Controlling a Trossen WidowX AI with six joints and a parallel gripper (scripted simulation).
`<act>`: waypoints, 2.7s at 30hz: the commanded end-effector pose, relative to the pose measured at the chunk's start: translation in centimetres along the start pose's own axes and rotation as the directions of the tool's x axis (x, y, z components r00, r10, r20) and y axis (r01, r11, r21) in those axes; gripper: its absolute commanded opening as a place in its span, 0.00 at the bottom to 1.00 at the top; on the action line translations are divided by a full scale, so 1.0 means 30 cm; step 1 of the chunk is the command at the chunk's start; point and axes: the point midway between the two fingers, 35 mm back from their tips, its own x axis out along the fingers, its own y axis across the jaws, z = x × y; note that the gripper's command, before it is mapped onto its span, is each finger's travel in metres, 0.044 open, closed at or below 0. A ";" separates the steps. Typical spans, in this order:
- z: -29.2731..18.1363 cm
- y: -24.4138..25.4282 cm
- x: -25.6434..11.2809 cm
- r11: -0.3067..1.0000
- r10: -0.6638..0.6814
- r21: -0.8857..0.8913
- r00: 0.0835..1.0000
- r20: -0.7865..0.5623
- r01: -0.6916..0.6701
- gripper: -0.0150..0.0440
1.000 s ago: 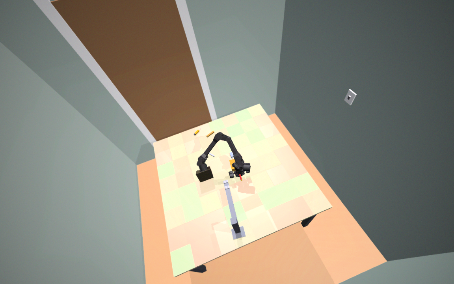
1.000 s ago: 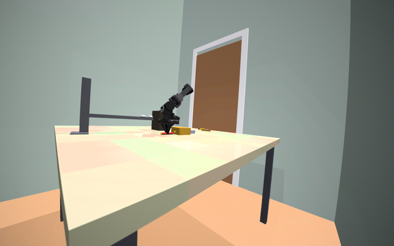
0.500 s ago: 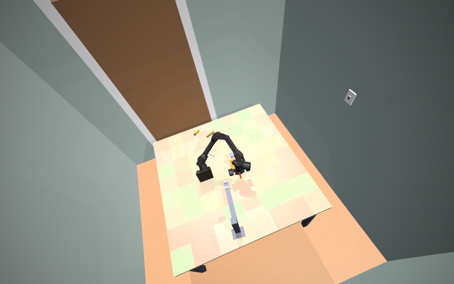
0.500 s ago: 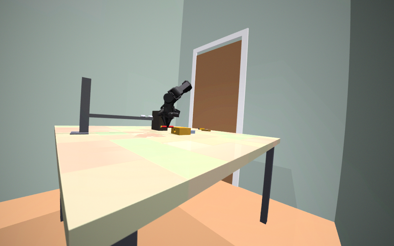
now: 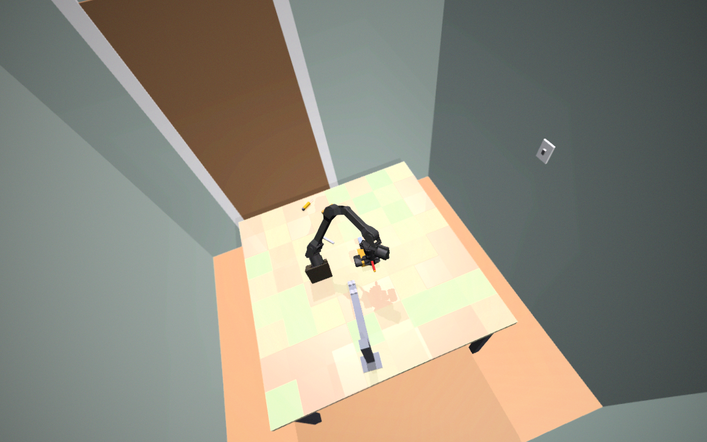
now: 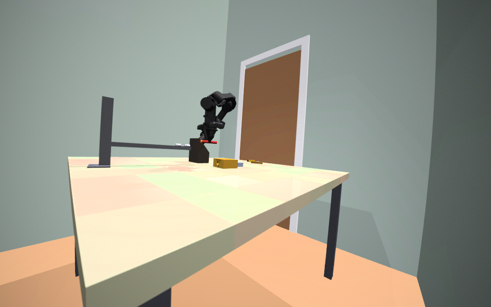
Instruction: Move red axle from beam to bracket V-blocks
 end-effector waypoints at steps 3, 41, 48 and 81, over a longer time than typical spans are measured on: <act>-0.039 0.035 -0.015 1.000 0.004 -0.005 1.000 -0.012 -0.004 0.25; -0.303 0.469 0.014 1.000 0.010 -0.008 1.000 -0.014 -0.010 0.25; -0.303 0.469 0.043 1.000 0.010 -0.009 1.000 -0.013 -0.010 0.25; -0.303 0.470 -0.032 1.000 0.012 0.001 1.000 -0.001 -0.012 1.00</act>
